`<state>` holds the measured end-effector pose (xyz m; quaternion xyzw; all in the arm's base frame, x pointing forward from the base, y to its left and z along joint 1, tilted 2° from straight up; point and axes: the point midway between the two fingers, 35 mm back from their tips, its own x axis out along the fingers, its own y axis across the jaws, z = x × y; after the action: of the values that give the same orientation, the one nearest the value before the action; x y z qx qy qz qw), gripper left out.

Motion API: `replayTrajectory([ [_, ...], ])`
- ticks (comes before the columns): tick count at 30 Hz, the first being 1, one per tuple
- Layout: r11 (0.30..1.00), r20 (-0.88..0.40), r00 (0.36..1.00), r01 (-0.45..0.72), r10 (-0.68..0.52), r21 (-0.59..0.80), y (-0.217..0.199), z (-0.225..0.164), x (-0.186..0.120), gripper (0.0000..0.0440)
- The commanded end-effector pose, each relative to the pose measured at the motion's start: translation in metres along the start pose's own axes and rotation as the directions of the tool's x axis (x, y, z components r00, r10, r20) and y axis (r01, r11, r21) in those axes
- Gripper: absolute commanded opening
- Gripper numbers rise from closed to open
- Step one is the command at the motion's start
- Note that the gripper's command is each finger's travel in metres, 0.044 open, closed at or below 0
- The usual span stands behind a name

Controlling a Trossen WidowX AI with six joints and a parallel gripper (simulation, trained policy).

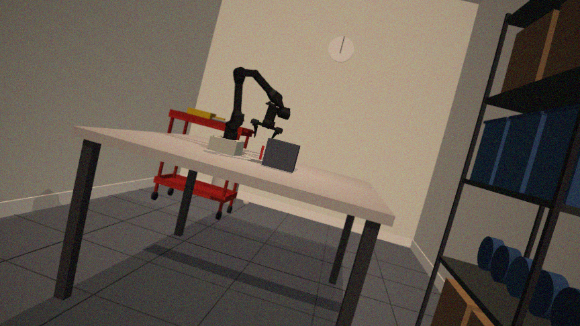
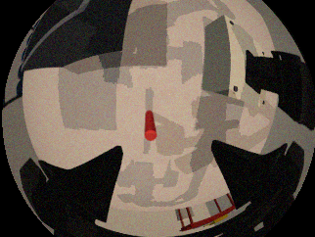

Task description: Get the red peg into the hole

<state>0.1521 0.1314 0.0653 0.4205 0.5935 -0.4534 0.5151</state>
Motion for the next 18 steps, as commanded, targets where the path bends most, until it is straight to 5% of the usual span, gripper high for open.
replayTrajectory([
  [1,1.000,0.023,1.000,0.009,-0.009,-0.018,0.000,0.003,0.012,0.0434],
  [18,1.000,0.078,0.997,0.000,0.002,-0.029,0.004,0.014,0.061,0.0391],
])
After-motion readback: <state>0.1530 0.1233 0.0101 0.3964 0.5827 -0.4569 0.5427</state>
